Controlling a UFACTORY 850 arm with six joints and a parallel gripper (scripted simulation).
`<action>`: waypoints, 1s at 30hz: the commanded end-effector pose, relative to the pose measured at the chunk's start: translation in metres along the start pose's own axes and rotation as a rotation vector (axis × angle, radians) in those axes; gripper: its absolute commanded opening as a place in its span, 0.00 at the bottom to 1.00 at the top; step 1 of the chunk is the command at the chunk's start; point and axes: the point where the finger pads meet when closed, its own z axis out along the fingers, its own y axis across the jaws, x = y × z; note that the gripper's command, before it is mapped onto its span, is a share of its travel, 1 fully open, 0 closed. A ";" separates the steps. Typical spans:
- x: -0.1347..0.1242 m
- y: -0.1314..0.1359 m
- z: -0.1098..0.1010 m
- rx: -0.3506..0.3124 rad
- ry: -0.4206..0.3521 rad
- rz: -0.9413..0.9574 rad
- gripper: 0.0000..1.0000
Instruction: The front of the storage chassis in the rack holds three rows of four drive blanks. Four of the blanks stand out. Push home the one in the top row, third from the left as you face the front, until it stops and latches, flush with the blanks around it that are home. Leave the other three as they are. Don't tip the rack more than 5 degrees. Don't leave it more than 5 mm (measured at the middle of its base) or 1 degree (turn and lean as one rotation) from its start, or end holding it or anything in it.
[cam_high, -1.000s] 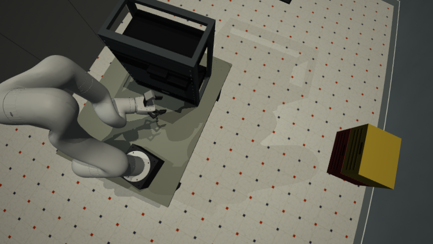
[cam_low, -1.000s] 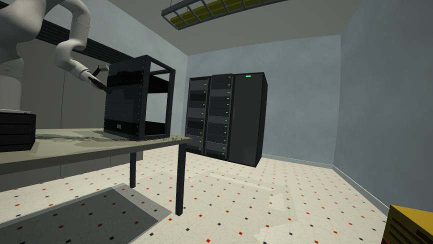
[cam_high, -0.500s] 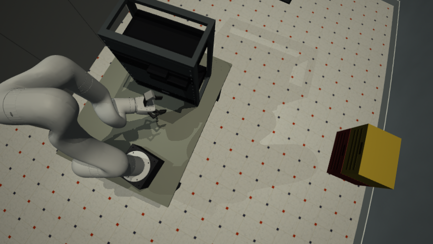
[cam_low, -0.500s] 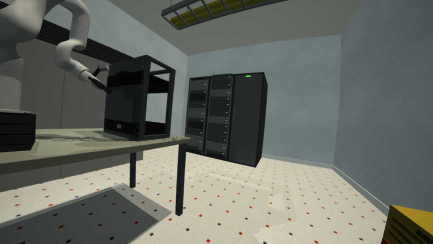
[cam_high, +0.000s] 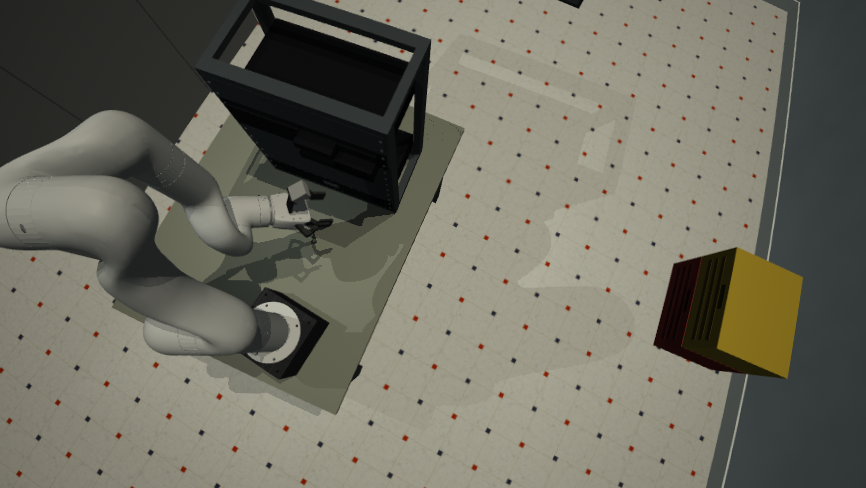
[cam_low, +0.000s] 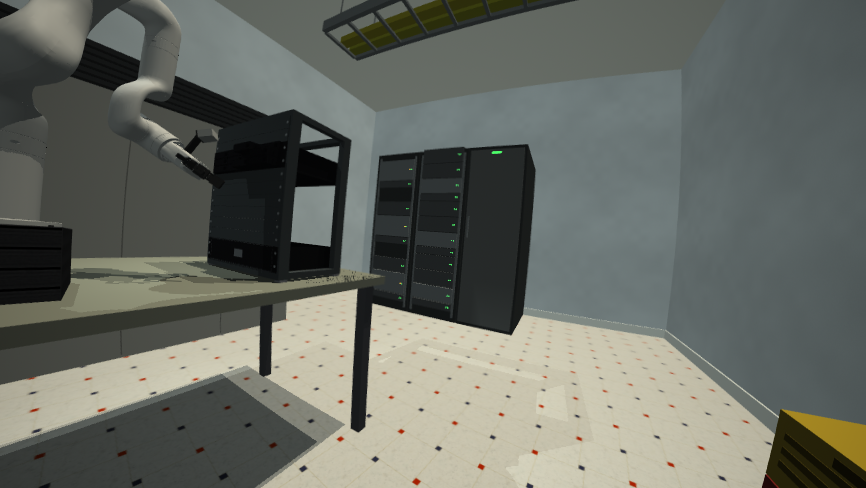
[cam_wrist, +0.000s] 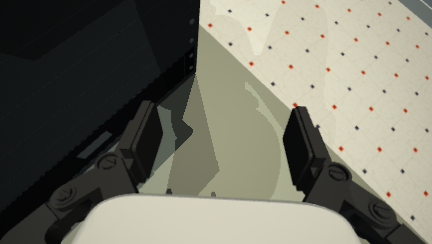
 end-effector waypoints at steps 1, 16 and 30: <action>0.000 0.000 0.000 0.000 0.001 0.001 1.00; 0.000 0.000 0.000 -0.001 -0.002 0.003 1.00; -0.005 0.004 0.002 -0.013 -0.025 0.021 1.00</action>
